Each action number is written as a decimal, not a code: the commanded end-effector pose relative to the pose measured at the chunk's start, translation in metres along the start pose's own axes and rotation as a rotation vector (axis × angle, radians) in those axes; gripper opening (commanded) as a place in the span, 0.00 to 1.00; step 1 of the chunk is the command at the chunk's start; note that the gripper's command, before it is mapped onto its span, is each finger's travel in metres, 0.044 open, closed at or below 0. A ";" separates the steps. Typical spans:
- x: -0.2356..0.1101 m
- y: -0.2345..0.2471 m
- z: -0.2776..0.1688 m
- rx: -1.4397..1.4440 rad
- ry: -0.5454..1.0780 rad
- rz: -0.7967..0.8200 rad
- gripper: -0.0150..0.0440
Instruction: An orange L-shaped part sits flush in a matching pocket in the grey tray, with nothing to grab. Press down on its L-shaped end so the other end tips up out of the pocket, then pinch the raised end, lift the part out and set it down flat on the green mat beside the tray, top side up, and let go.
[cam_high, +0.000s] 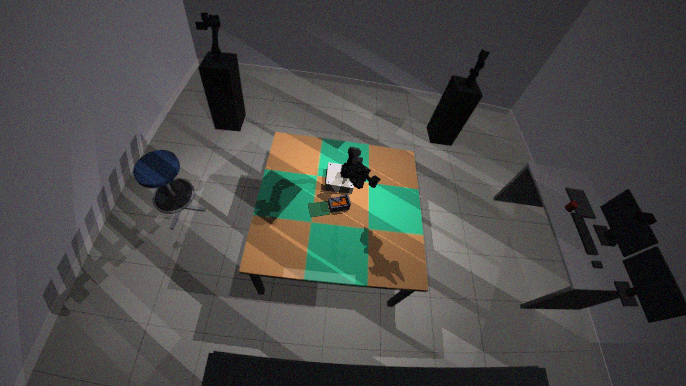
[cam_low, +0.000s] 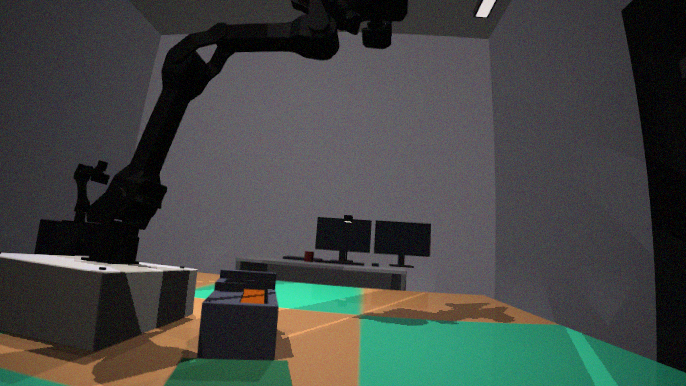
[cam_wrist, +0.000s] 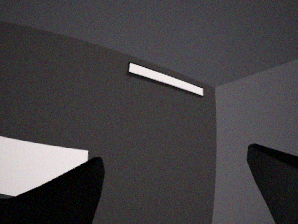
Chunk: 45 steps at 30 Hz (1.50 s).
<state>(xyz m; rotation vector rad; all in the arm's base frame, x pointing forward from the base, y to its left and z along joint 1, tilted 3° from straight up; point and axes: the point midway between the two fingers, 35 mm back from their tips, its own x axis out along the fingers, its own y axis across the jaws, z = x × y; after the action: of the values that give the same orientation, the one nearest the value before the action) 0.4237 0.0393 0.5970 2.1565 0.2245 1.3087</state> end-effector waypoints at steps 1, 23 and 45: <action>0.000 -0.001 0.003 -0.008 -0.013 -0.003 0.89; -0.187 -0.172 0.143 -0.830 -0.609 -1.101 0.56; -0.463 -0.242 0.020 -0.760 0.675 -2.381 0.56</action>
<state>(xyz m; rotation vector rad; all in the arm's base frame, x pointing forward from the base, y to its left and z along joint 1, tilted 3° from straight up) 0.3067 0.0311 0.1248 0.1128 1.2898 0.0623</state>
